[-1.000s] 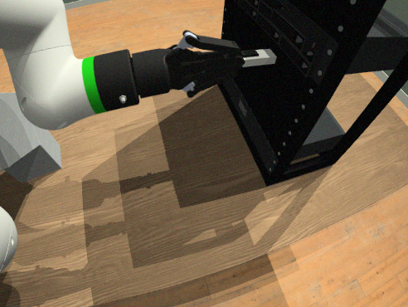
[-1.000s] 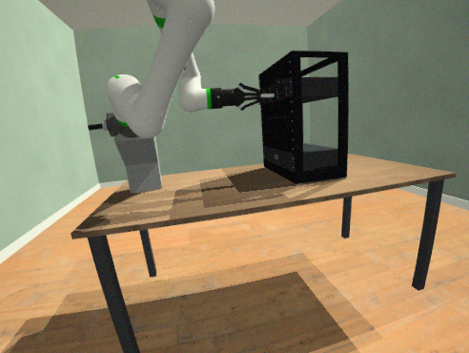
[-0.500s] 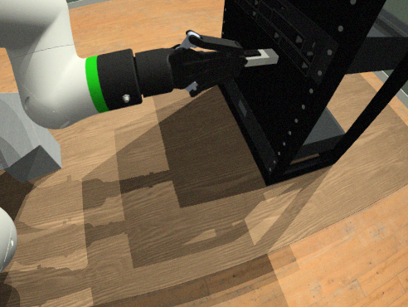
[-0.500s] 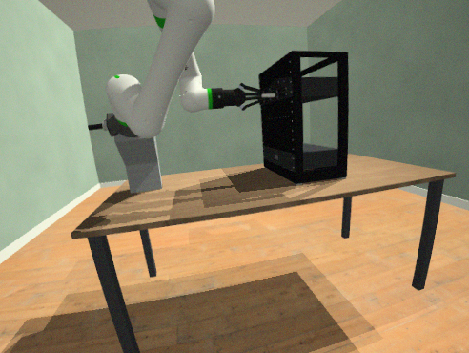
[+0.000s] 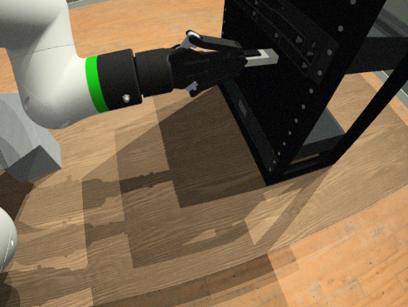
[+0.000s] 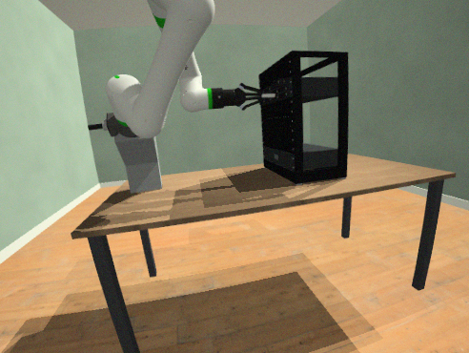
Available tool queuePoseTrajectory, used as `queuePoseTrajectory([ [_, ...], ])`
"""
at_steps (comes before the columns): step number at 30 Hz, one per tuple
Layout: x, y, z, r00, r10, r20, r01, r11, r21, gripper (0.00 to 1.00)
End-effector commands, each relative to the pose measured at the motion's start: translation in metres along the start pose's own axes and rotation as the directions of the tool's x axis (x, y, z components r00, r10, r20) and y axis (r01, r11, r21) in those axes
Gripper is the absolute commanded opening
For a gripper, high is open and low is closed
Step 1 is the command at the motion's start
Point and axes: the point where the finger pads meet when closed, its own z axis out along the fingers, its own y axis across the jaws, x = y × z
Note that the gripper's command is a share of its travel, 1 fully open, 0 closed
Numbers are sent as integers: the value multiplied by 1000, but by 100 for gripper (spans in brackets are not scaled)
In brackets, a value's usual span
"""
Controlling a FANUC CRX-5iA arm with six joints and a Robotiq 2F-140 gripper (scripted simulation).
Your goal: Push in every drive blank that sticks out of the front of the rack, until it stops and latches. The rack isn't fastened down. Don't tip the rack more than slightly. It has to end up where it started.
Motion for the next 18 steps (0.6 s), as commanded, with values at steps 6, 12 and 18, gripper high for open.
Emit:
queuePoseTrajectory([
  [6, 0, -1, 1, 1000, 1, 0, -1, 1000, 1, 10],
  [12, 0, -1, 9, 1000, 1, 0, -1, 1000, 1, 10],
  [18, 0, -1, 10, 1000, 0, 0, 0, 1000, 1, 10],
])
